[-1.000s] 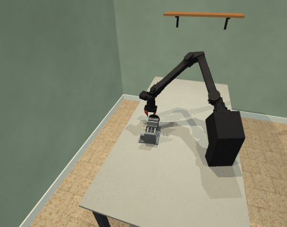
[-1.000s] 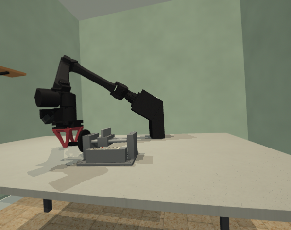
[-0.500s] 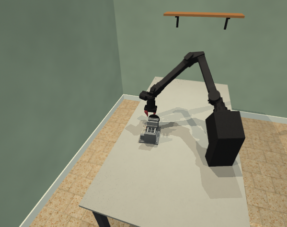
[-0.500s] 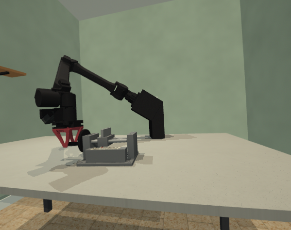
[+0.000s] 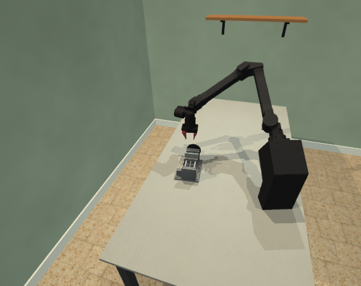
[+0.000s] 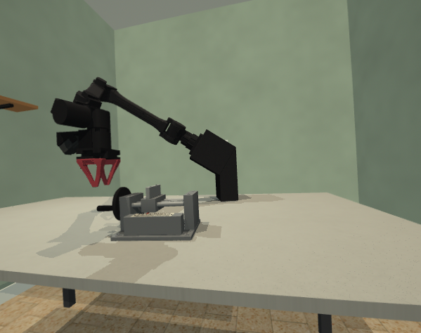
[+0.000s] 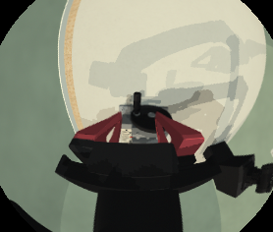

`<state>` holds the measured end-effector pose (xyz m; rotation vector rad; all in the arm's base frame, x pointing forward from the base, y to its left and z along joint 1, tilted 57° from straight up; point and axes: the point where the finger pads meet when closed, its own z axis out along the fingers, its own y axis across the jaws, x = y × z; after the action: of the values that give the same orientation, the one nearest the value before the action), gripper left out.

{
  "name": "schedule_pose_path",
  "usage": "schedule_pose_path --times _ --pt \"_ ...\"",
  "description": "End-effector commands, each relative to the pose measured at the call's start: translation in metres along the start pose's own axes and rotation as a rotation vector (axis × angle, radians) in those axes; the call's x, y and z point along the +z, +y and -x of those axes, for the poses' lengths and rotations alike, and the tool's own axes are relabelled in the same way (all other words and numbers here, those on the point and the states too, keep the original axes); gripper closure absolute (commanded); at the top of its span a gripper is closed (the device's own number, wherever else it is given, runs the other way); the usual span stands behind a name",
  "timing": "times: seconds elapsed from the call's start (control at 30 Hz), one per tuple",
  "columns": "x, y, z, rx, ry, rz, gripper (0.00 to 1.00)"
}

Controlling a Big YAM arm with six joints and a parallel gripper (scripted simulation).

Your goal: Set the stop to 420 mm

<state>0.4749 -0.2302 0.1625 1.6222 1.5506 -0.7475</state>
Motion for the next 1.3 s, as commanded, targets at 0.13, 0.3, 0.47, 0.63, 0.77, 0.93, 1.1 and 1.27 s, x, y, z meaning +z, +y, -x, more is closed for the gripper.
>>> schedule_pose_path --times 0.13,0.3,0.47,0.63,0.77,0.93,1.1,1.27 --pt "-0.025 -0.002 0.001 0.048 0.005 -0.014 0.47" --pt "-0.025 -0.002 0.001 0.048 0.005 -0.014 0.47" --pt "-0.046 0.009 0.005 0.062 0.004 0.036 0.47" --pt "-0.041 0.013 -0.007 0.045 0.006 0.026 0.47" --pt "-0.046 0.025 -0.019 0.054 0.004 0.038 0.47" --pt "-0.047 0.044 -0.080 0.051 0.006 0.038 0.47" --pt "-0.033 0.029 -0.072 0.074 0.001 0.005 0.47" --pt "-0.030 0.042 -0.066 0.094 -0.001 0.029 0.47"
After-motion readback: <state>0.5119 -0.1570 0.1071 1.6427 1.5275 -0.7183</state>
